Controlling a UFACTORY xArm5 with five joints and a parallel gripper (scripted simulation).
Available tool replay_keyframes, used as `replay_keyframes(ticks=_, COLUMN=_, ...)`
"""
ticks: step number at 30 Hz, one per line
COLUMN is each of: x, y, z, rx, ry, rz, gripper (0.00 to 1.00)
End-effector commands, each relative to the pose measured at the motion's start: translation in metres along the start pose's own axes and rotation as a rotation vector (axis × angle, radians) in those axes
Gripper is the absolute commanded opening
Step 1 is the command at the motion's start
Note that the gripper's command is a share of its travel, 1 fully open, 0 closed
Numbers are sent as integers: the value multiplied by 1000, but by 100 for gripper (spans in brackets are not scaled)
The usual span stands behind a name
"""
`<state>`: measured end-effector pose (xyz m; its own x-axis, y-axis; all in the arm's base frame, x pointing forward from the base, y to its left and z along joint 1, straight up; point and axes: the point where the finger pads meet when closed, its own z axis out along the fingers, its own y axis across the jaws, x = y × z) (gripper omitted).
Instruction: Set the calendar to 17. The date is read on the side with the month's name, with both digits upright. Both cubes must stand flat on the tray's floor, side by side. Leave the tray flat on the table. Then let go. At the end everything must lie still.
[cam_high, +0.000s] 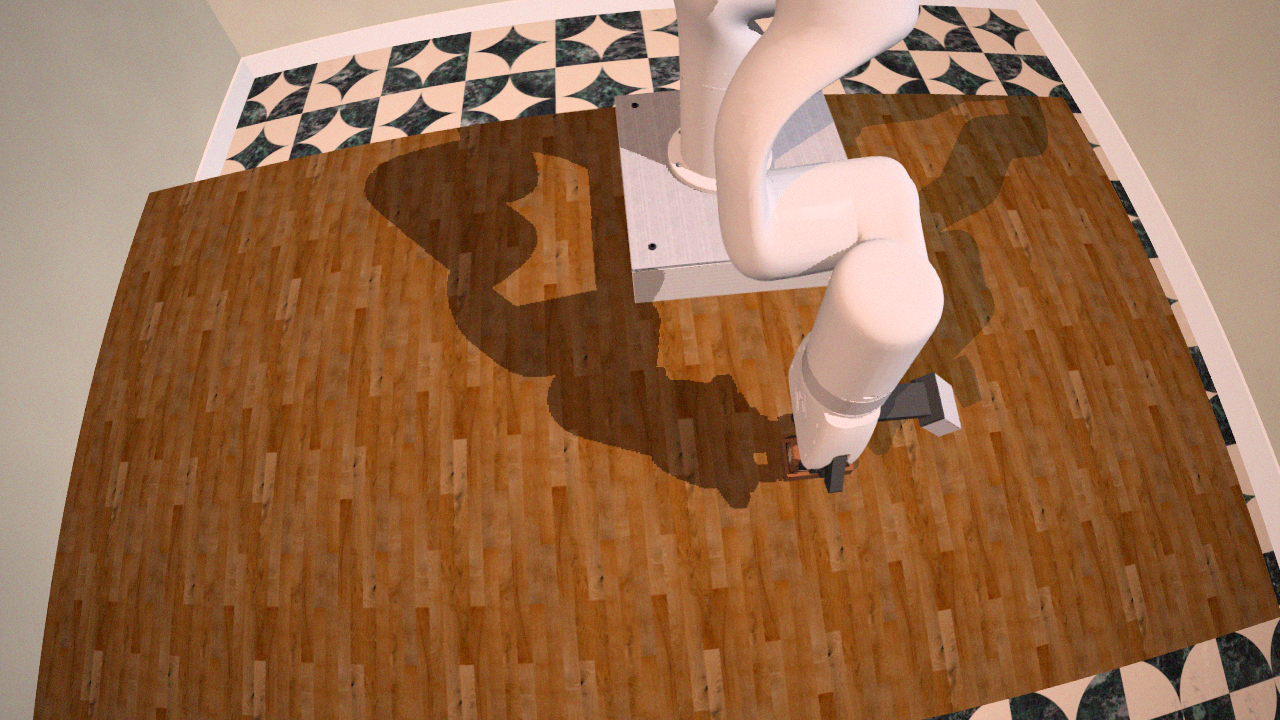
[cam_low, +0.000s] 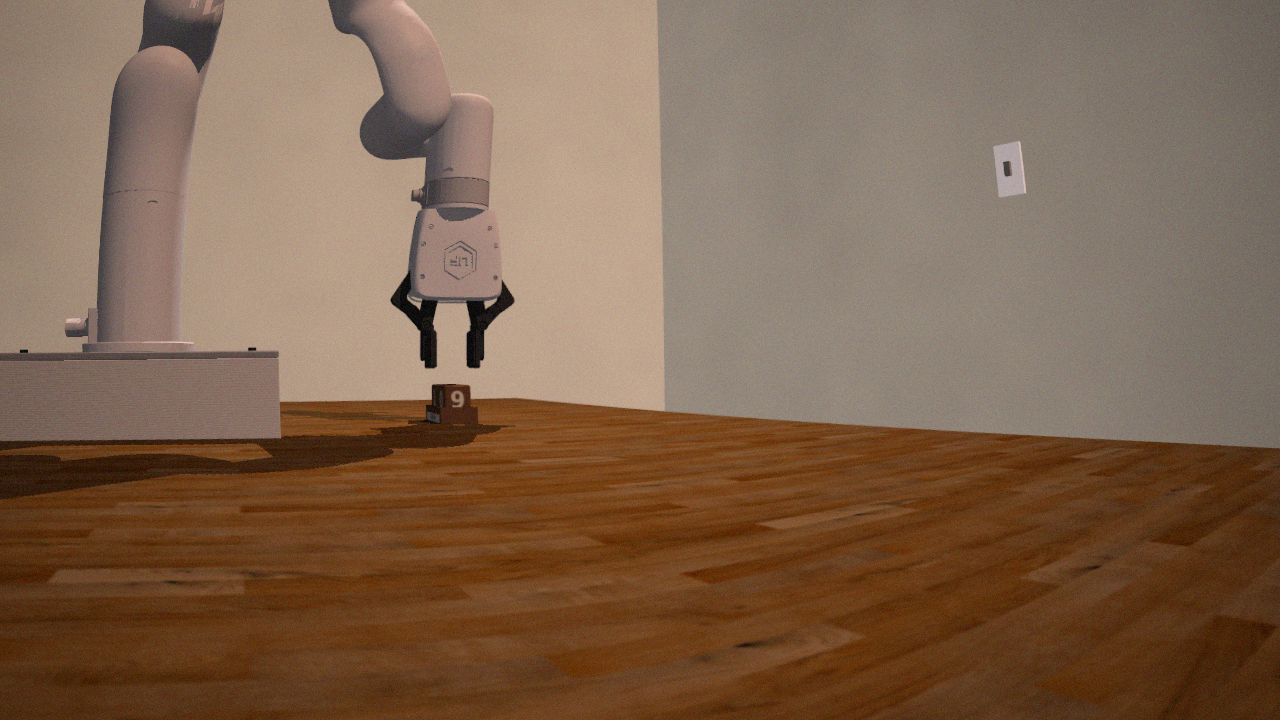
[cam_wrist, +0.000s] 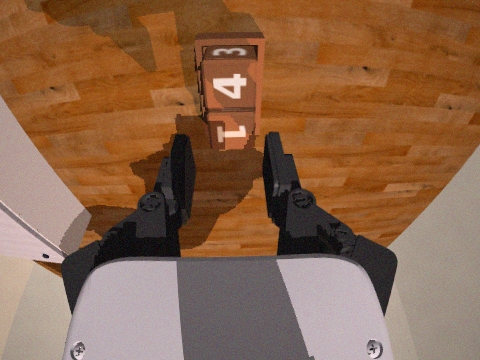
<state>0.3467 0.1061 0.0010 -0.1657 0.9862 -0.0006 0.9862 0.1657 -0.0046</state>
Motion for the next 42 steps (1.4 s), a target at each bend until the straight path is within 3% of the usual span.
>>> replay_keyframes(ticks=1, x=0, y=2, z=5, rx=-3, ry=0, rz=0, gripper=47)
replay_keyframes(ticks=42, x=0, y=2, z=10, rx=-3, ry=0, rz=0, gripper=47)
